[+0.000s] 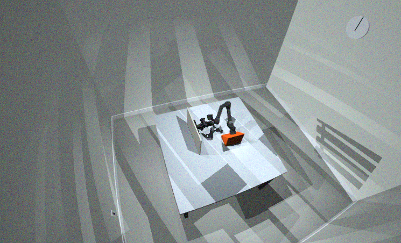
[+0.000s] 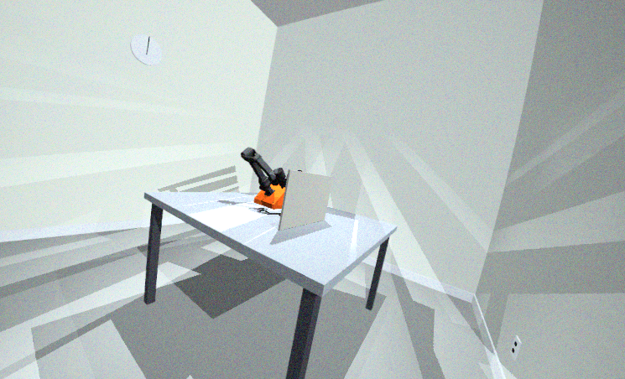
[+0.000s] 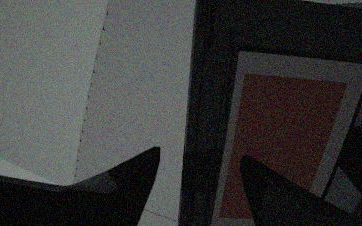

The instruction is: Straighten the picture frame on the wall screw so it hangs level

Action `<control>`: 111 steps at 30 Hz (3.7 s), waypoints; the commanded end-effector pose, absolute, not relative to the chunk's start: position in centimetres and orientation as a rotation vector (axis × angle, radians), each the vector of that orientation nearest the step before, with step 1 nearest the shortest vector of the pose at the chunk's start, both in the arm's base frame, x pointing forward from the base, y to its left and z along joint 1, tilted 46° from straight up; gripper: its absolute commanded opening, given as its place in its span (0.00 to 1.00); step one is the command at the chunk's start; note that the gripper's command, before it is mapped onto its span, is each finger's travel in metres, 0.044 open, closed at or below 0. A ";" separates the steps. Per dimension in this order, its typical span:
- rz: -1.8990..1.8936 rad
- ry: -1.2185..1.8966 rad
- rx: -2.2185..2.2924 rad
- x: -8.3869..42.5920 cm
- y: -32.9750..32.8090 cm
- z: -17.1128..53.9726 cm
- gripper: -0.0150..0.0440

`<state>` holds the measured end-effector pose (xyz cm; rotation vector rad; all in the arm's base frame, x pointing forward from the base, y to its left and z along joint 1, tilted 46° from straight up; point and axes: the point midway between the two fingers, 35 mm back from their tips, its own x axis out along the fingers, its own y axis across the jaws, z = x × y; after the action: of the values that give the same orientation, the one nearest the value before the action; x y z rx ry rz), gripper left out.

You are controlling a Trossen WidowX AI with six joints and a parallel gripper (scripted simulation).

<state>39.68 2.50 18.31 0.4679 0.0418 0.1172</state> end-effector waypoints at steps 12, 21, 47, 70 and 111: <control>0.115 0.039 0.467 39.7 2.5 18.4 0.46; 0.115 0.039 0.467 39.7 2.5 18.4 0.36; 0.115 0.039 0.468 39.7 2.9 18.6 0.25; 0.115 0.039 0.468 39.6 3.5 18.9 0.25; 0.115 0.039 0.468 39.6 3.6 18.9 0.25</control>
<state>39.61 3.24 18.39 0.4672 0.0506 0.0968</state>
